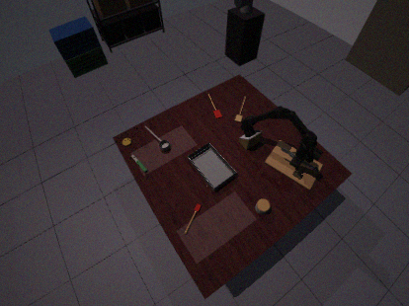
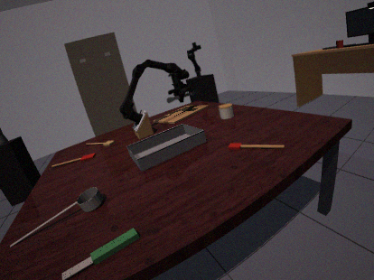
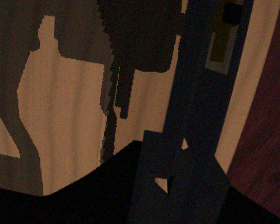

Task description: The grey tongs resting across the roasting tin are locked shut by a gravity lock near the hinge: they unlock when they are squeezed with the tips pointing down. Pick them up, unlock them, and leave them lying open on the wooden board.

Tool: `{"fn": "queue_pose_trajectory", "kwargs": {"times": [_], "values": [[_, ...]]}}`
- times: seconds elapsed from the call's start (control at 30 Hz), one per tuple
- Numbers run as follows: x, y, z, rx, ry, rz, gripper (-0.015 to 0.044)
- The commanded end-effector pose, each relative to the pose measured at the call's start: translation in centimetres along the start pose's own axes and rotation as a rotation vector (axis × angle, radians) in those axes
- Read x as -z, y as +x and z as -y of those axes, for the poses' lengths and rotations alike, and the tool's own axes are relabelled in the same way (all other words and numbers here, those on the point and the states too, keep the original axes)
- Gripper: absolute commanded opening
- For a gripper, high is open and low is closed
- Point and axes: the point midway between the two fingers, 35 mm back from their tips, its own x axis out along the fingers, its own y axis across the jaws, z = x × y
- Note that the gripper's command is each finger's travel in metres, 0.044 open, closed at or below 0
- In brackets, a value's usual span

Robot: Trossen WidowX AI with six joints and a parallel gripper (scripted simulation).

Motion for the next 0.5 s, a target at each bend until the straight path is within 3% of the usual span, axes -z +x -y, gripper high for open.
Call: {"fn": "queue_pose_trajectory", "kwargs": {"times": [0.0, 0.47], "values": [[0.0, 0.8, -0.1, -0.005, 0.004, -0.001, -0.0150], [0.2, 3.1, -0.1, -0.005, 0.003, -0.001, -0.0150]]}}
